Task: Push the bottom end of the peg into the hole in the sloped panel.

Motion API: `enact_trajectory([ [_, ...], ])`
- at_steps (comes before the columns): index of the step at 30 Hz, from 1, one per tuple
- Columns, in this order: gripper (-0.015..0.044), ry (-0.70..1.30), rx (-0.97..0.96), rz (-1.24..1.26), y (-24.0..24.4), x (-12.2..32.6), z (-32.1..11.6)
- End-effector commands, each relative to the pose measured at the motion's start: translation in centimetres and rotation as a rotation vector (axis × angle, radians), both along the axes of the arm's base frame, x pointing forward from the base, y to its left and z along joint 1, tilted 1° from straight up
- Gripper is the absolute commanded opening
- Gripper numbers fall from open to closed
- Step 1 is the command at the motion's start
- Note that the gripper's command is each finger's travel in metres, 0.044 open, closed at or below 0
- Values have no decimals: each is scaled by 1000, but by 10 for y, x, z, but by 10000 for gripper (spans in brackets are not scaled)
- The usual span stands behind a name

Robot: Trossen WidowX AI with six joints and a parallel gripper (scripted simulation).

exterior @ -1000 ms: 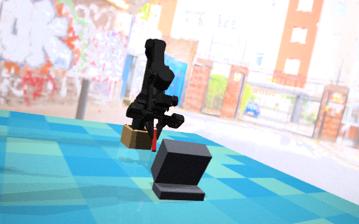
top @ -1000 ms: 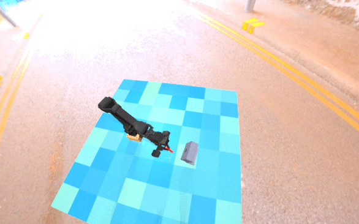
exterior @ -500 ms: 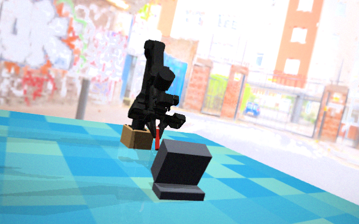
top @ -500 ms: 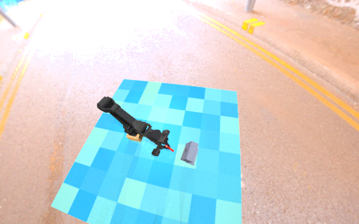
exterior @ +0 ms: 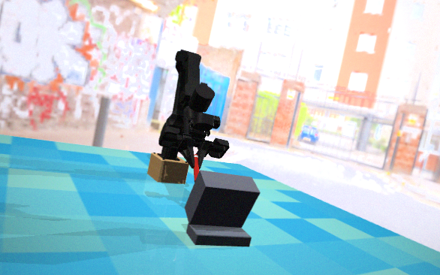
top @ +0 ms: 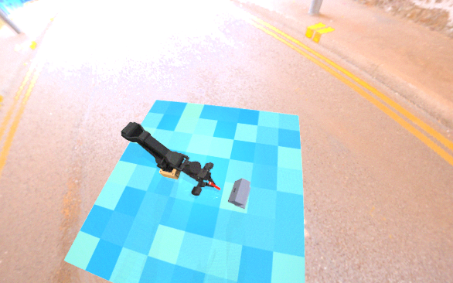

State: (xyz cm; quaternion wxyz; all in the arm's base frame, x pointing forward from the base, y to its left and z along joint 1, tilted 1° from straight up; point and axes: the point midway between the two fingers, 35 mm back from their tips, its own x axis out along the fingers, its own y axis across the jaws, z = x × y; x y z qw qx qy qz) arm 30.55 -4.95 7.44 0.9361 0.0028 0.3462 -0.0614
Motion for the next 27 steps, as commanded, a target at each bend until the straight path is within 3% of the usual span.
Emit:
enact_trajectory([
  [1,0,-27,2,-4,2,-1,1],
  [27,0,-152,11,8,12,-2,7],
])
